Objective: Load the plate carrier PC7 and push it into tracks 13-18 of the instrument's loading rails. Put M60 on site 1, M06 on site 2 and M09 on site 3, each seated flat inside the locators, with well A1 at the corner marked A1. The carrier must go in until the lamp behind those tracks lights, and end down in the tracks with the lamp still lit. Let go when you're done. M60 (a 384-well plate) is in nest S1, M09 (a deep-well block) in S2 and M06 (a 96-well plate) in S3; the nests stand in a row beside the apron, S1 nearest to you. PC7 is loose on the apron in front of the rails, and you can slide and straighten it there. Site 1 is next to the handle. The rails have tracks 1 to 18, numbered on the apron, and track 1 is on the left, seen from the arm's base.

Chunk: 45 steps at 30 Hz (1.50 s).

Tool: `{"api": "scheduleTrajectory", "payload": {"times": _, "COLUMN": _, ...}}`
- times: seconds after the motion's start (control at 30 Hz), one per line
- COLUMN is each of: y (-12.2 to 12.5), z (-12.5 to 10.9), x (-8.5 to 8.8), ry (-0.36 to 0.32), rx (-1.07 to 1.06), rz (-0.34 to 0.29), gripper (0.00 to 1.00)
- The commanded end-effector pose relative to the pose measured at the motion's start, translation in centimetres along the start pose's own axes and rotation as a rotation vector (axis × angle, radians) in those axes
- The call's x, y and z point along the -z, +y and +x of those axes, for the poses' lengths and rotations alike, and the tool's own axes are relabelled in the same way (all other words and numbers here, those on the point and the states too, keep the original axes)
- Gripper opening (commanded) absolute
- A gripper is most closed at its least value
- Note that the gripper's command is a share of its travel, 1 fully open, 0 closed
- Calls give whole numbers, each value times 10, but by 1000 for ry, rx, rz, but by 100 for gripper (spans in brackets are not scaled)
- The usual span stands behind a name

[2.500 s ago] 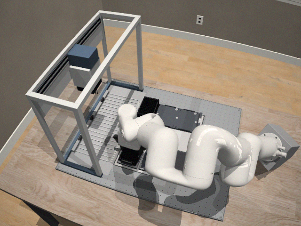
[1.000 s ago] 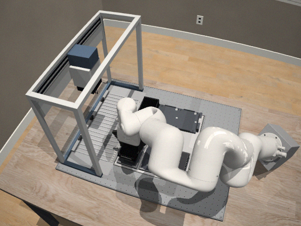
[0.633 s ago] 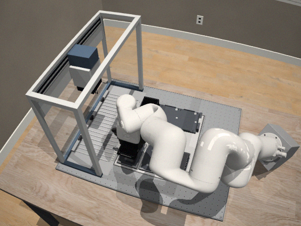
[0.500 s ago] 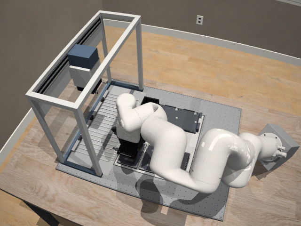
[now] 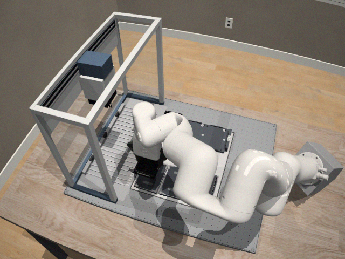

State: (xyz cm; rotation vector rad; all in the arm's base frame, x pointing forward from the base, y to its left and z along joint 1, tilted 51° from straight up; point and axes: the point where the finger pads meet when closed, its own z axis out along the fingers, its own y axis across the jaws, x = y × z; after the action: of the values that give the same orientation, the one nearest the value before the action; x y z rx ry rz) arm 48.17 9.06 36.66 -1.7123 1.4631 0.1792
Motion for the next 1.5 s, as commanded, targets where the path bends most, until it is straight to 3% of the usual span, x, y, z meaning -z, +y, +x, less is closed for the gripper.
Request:
{"api": "scheduleTrajectory", "payload": {"times": 0.0, "y": -1, "z": 0, "x": 8, "ry": 0, "rx": 1, "rz": 3, "gripper": 0}}
{"api": "scheduleTrajectory", "payload": {"times": 0.3, "y": -1, "z": 0, "x": 22, "ry": 1, "rx": 1, "rz": 3, "gripper": 0}}
{"api": "scheduleTrajectory", "payload": {"times": 0.73, "y": -1, "z": 0, "x": 22, "ry": 1, "rx": 1, "rz": 3, "gripper": 0}}
{"api": "scheduleTrajectory", "payload": {"times": 1.47, "y": 31, "z": 95, "x": 22, "ry": 2, "rx": 668, "rz": 2, "gripper": 0}}
